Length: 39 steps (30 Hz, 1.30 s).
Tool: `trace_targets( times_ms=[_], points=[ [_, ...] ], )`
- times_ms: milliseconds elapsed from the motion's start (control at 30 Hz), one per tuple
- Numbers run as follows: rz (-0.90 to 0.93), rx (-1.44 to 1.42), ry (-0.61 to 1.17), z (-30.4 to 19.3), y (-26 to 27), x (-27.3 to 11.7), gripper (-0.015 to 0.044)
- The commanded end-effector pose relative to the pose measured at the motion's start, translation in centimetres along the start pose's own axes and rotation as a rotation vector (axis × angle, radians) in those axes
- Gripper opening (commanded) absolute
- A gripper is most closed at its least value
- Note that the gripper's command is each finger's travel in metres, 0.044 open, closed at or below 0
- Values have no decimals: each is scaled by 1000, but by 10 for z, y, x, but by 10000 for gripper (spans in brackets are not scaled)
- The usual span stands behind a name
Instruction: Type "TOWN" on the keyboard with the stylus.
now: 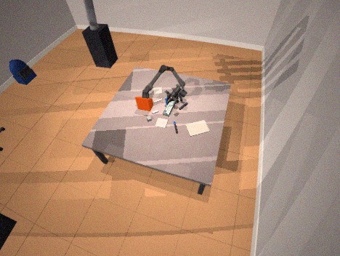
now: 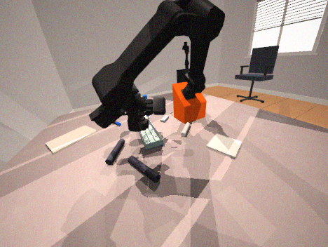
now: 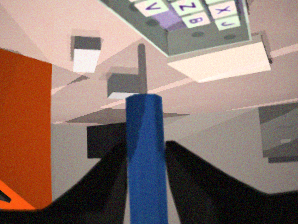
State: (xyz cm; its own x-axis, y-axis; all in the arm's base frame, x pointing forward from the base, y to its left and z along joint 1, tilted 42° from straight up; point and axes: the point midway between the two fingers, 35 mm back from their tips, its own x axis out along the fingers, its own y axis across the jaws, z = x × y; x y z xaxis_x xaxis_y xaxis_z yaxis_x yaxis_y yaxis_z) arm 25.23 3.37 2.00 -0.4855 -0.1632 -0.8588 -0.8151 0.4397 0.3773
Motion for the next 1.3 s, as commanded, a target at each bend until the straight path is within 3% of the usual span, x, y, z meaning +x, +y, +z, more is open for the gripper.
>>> trace_targets(
  times_ms=[0,733,833,1267],
  points=[
    [-4,-7,6,3,1,5,0],
    [-4,-7,6,14,1,12,0],
    [-4,-7,6,16,2,12,79],
    [-4,-7,5,21,2,15,81]
  ],
)
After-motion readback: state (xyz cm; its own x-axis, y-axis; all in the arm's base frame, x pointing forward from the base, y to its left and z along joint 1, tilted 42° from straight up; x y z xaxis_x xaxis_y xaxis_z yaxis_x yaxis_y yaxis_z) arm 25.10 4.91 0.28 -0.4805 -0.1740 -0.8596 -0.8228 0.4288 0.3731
